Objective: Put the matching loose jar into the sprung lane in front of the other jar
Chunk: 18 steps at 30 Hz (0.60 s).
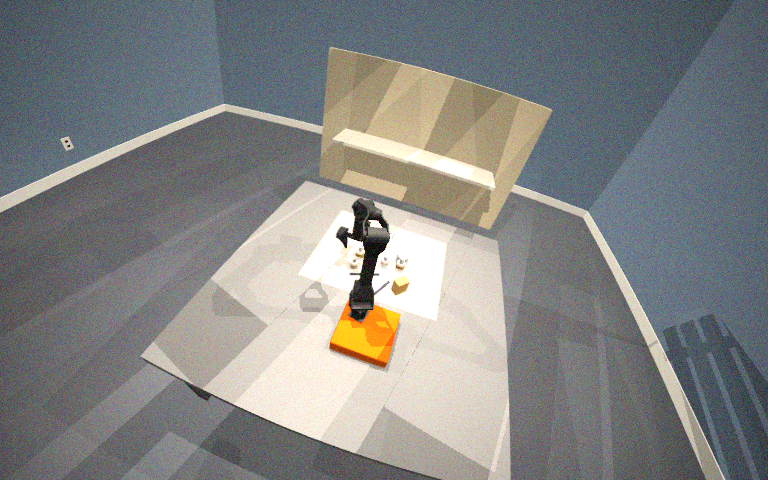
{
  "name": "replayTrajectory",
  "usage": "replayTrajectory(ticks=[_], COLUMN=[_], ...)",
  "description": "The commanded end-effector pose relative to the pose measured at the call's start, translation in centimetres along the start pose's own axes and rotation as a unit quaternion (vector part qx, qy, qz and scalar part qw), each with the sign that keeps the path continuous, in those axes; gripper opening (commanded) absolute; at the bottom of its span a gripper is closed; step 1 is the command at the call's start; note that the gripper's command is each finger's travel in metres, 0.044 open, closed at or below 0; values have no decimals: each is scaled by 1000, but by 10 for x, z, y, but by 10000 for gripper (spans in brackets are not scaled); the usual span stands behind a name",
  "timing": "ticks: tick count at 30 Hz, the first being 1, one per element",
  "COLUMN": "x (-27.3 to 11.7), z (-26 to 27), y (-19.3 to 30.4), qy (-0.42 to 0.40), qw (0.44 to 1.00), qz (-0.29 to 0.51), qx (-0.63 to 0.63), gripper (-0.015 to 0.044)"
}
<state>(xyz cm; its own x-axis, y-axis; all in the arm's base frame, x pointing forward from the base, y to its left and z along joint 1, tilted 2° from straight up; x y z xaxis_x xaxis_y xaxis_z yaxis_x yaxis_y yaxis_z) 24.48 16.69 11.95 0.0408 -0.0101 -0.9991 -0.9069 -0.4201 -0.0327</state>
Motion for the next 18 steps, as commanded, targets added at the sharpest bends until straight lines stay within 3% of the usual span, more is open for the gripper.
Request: replayTrajectory(ticks=[1, 18], x=[22, 49], z=[0, 0], y=[5, 4], qy=[0, 0], qw=[1000, 1000], qz=[15, 15], qx=[2, 2], gripper=[440, 440])
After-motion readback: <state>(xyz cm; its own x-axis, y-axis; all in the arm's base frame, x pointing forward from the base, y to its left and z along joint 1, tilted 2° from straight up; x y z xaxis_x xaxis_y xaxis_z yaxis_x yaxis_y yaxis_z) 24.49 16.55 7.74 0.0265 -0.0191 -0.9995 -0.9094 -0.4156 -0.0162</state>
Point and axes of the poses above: the point midway between the two fingers, 35 mm back from their tips, its own x axis out along the fingers, its own z axis across the jaws, y = z × x, the point moved 4 cm from there along -x, back along the fingers, and after that the axes turned 13 degrees about -x, right-handed, at the moved point
